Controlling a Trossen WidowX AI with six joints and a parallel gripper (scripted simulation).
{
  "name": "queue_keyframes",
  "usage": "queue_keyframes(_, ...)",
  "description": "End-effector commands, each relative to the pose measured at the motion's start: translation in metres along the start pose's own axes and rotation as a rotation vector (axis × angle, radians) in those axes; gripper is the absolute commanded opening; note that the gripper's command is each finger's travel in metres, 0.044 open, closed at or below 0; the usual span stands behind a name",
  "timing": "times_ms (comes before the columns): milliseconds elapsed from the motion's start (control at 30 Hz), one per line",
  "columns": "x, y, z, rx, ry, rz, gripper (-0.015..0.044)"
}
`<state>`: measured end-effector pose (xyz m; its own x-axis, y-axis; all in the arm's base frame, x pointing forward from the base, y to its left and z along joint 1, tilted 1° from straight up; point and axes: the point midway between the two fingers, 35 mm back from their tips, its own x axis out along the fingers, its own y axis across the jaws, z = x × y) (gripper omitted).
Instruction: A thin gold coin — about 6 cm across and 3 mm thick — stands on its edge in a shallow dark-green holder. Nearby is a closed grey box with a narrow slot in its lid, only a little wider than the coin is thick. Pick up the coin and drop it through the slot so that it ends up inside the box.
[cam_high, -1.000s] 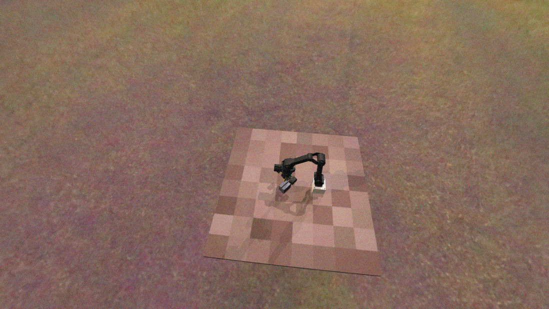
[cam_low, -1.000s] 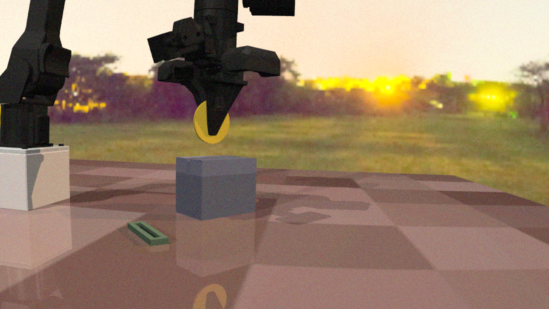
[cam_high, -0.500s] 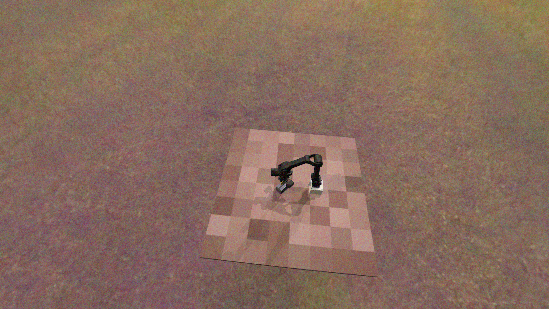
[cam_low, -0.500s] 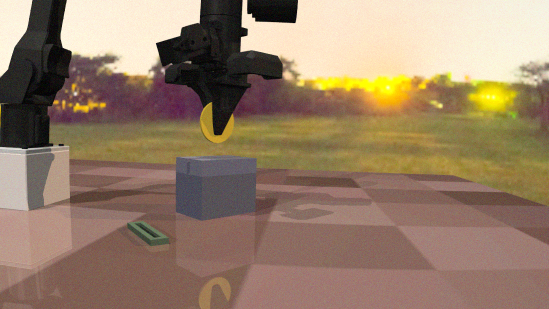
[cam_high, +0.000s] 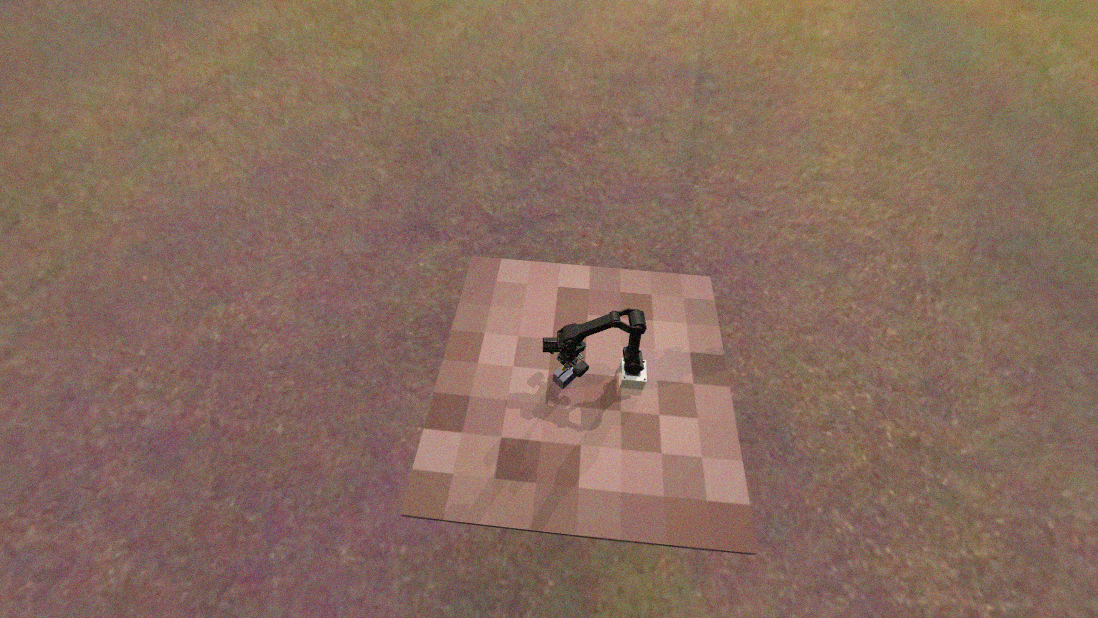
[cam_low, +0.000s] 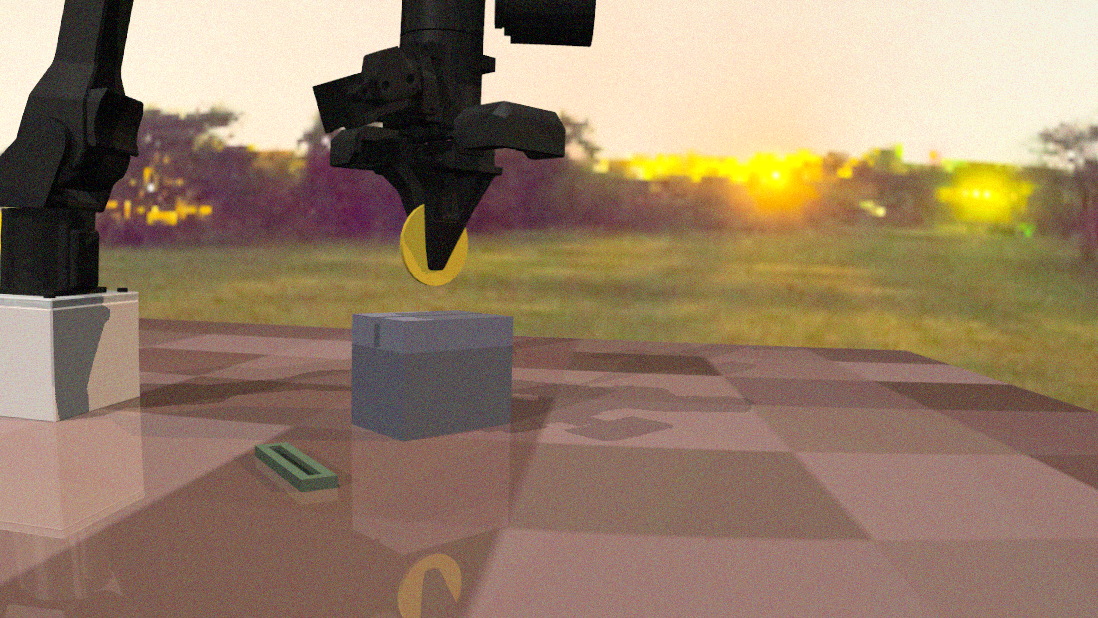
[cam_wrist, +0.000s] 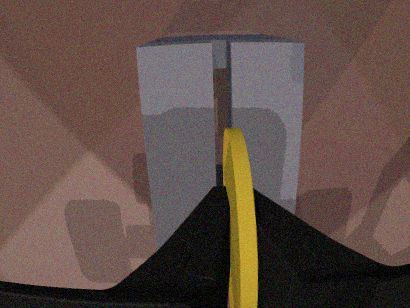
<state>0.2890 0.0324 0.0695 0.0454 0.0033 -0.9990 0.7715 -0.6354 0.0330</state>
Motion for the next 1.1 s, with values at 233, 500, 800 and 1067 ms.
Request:
queue_keyframes(233, 0.001, 0.0, 0.0, 0.001, 0.0, 0.0, 0.0)
queue_keyframes(500, 0.005, -0.001, 0.0, 0.01, 0.0, 0.0, 0.0)
queue_keyframes(800, 0.009, -0.001, 0.001, 0.009, 0.0, 0.0, 0.0)
queue_keyframes(1067, 0.013, -0.001, 0.0, 0.006, 0.0, 0.0, 0.0)
